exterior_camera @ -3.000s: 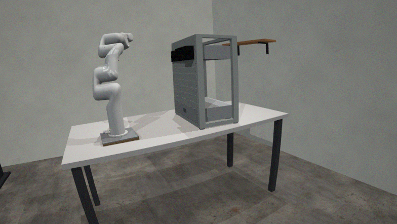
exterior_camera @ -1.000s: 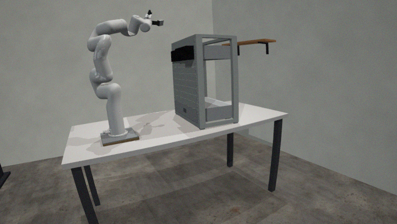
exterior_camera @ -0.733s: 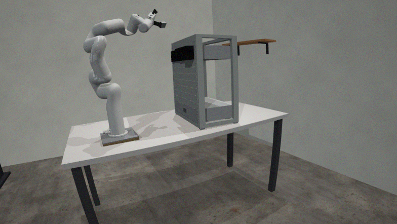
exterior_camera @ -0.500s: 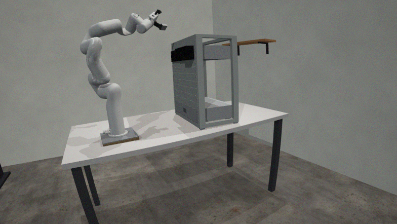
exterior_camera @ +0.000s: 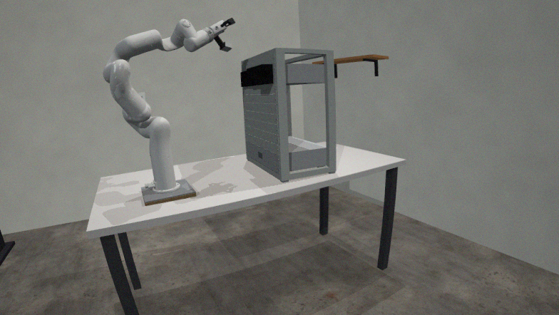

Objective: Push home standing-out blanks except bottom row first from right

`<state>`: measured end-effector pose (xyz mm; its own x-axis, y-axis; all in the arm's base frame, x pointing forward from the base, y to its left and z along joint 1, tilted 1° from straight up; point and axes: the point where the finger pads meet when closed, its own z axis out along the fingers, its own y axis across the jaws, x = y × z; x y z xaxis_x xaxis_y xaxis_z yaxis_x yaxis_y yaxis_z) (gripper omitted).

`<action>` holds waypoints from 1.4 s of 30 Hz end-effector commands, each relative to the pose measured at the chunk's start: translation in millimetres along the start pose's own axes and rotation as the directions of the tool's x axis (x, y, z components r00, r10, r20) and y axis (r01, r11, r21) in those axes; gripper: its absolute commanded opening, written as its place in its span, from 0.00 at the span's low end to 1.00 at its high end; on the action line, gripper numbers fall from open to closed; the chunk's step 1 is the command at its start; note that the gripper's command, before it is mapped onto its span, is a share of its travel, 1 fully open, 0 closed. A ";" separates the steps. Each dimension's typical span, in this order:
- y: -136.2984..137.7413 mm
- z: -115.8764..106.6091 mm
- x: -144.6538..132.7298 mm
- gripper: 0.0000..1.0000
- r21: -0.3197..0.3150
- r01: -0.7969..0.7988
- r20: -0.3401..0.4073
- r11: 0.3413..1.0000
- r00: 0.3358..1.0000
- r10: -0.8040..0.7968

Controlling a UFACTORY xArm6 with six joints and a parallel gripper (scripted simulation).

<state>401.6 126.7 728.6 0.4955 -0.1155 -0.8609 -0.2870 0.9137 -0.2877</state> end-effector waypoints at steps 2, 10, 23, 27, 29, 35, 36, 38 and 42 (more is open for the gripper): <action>-18.9 -23.0 10.4 1.00 0.064 -0.105 -0.035 0.992 0.994 0.107; -43.0 -65.7 33.8 1.00 0.196 -0.303 -0.067 0.933 0.945 0.321; -59.0 -121.4 63.8 1.00 0.354 -0.526 -0.034 0.773 0.819 0.573; -60.9 -139.8 74.0 1.00 0.399 -0.591 -0.006 0.701 0.762 0.647; -61.2 -148.6 78.9 1.00 0.419 -0.621 0.010 0.662 0.733 0.680; -60.7 -165.1 88.3 1.00 0.453 -0.674 0.046 0.584 0.672 0.740; -60.4 -169.1 90.6 1.00 0.461 -0.686 0.055 0.564 0.656 0.753; -59.5 -176.7 95.0 1.00 0.474 -0.708 0.075 0.524 0.625 0.777; -57.1 -190.9 103.6 1.00 0.496 -0.747 0.115 0.443 0.562 0.819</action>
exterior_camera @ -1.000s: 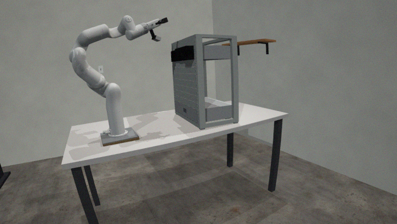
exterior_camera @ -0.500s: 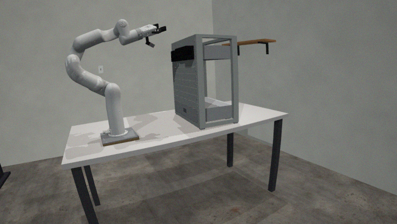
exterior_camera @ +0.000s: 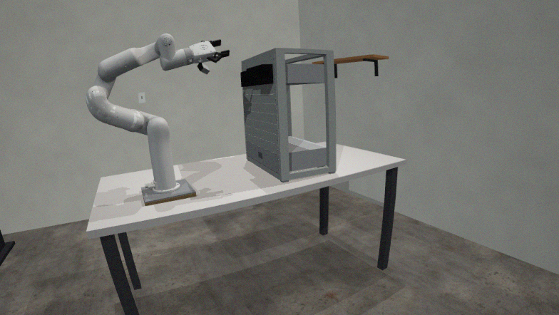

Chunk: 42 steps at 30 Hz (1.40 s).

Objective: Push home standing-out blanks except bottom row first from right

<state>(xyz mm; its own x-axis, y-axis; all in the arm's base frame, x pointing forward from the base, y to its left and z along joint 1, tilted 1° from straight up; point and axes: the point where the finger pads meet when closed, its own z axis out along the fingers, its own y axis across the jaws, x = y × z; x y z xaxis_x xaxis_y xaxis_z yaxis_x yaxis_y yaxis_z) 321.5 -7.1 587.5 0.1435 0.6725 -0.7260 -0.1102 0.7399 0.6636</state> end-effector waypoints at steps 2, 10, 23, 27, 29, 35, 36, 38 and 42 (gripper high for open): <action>-15.6 -15.6 7.2 1.00 0.046 -0.119 0.004 0.992 0.993 0.119; -29.4 -29.3 17.1 1.00 0.087 -0.233 0.013 0.969 0.972 0.233; -50.8 -52.8 38.3 1.00 0.147 -0.434 0.043 0.889 0.901 0.432; -53.3 -55.7 41.3 1.00 0.154 -0.459 0.048 0.875 0.888 0.457; -55.6 -58.5 44.2 1.00 0.159 -0.482 0.053 0.861 0.875 0.480; -61.4 -65.6 52.4 1.00 0.173 -0.545 0.067 0.820 0.838 0.542; -62.2 -66.7 53.7 1.00 0.175 -0.554 0.069 0.814 0.832 0.551; -63.8 -68.7 56.1 1.00 0.179 -0.572 0.074 0.801 0.819 0.568; -66.6 -72.3 60.6 1.00 0.185 -0.603 0.082 0.776 0.797 0.599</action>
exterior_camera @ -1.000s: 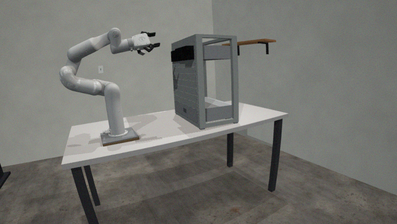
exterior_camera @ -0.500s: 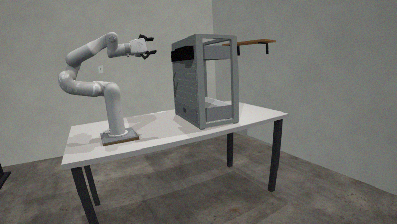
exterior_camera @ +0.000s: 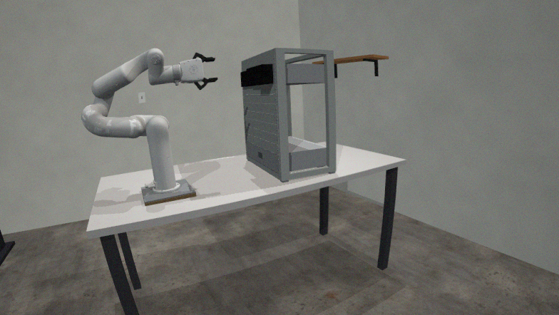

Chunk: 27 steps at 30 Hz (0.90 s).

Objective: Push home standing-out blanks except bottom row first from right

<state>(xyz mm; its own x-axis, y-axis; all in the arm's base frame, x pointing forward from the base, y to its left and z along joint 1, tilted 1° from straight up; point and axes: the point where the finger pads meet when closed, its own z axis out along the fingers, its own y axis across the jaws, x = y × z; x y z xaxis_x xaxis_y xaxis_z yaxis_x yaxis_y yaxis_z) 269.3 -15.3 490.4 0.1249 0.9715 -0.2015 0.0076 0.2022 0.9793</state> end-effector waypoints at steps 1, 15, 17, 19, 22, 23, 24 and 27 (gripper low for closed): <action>-3.9 -3.0 1.3 1.00 0.006 -0.036 0.004 0.999 0.999 0.036; -16.7 -9.3 6.4 1.00 0.026 -0.131 0.007 0.991 0.991 0.131; -18.1 -10.0 7.0 1.00 0.028 -0.141 0.008 0.990 0.990 0.141; -18.1 -10.0 7.0 1.00 0.028 -0.141 0.008 0.990 0.990 0.141; -19.9 -10.9 7.8 1.00 0.031 -0.155 0.009 0.987 0.988 0.155; -20.5 -11.1 8.1 1.00 0.032 -0.159 0.009 0.987 0.987 0.159; -21.0 -11.4 8.3 1.00 0.032 -0.163 0.009 0.986 0.987 0.163; -22.3 -12.0 8.9 1.00 0.034 -0.174 0.010 0.984 0.985 0.173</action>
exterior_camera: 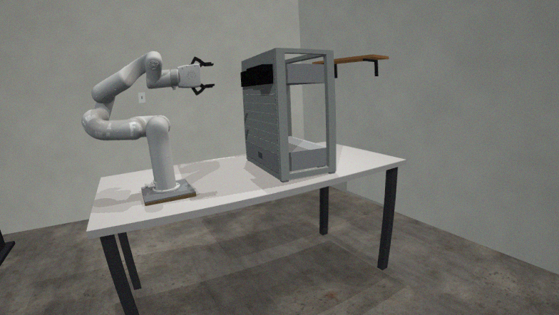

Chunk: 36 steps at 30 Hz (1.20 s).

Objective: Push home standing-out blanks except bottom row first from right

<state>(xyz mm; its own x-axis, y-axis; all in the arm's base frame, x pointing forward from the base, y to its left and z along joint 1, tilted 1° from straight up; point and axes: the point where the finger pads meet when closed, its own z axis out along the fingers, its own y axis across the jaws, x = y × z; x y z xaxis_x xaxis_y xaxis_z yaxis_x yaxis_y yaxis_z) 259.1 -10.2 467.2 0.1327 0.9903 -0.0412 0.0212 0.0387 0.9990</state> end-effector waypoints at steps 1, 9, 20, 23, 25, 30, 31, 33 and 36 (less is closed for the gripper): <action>-1.1 -1.1 0.5 1.00 0.001 -0.016 0.001 1.000 1.000 0.016; -3.0 -1.9 1.1 1.00 0.004 -0.030 0.001 1.000 1.000 0.030; -4.6 -2.5 1.6 1.00 0.006 -0.042 0.001 0.999 0.999 0.042; -4.8 -2.6 1.6 1.00 0.006 -0.043 0.001 0.999 0.999 0.043; -4.8 -2.6 1.6 1.00 0.006 -0.043 0.001 0.999 0.999 0.043; -4.8 -2.6 1.6 1.00 0.006 -0.043 0.001 0.999 0.999 0.043; -4.8 -2.6 1.6 1.00 0.006 -0.043 0.001 0.999 0.999 0.043; -4.8 -2.6 1.6 1.00 0.006 -0.043 0.001 0.999 0.999 0.043; -4.8 -2.6 1.6 1.00 0.006 -0.043 0.001 0.999 0.999 0.043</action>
<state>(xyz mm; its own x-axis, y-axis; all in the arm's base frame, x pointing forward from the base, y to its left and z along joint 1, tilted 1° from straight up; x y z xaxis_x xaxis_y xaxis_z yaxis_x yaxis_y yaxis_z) 256.8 -8.4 461.2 0.1347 0.9909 0.0019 0.0234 -0.0051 0.9997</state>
